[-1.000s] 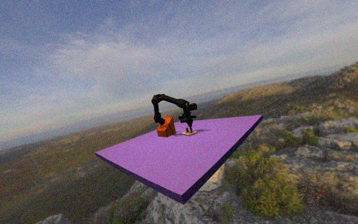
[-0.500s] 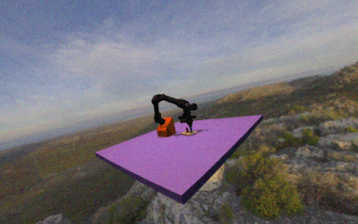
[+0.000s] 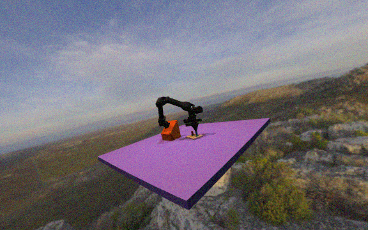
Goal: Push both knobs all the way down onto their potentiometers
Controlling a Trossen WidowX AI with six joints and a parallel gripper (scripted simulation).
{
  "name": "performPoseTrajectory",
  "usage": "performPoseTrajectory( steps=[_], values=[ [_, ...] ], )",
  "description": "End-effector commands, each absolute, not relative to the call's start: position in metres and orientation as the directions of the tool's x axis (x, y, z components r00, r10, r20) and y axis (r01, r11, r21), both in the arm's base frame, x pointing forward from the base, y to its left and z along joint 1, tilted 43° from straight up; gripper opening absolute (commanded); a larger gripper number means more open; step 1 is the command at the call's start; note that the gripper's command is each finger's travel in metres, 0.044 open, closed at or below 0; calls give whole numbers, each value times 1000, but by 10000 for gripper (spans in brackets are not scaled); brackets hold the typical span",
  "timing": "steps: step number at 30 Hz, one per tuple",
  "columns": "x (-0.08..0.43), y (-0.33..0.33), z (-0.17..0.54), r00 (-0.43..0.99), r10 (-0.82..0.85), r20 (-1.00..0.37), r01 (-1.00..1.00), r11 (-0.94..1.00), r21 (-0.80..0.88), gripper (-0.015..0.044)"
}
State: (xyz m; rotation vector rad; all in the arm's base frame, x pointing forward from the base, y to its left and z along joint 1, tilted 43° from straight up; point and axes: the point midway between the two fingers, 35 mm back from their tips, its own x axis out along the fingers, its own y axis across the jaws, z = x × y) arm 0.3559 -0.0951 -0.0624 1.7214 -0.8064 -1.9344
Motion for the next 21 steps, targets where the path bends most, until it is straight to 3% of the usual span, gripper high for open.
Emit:
performPoseTrajectory(
  steps=[1,21],
  values=[
    [353,-113,-78,-167,-653,-739,-97,-735,671,0],
    [357,-103,-66,-166,-652,-740,-97,-736,670,0]
  ],
)
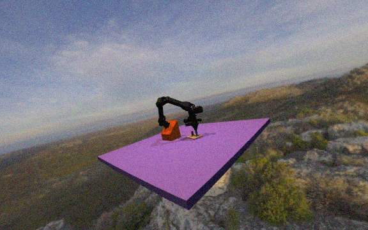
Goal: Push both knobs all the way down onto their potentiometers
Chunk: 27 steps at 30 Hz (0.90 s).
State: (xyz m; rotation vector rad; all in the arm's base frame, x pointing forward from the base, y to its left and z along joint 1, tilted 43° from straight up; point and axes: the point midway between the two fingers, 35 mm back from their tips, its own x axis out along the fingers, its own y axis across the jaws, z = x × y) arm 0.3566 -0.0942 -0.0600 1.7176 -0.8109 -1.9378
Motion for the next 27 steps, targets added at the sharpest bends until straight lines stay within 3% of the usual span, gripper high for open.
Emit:
performPoseTrajectory(
  steps=[1,21,27],
  values=[
    [357,-102,-65,-166,-652,-740,-97,-736,670,0],
    [361,-82,-43,-166,-651,-741,-98,-737,669,0],
    [360,-85,-48,-169,-654,-738,-89,-735,672,157]
  ],
)
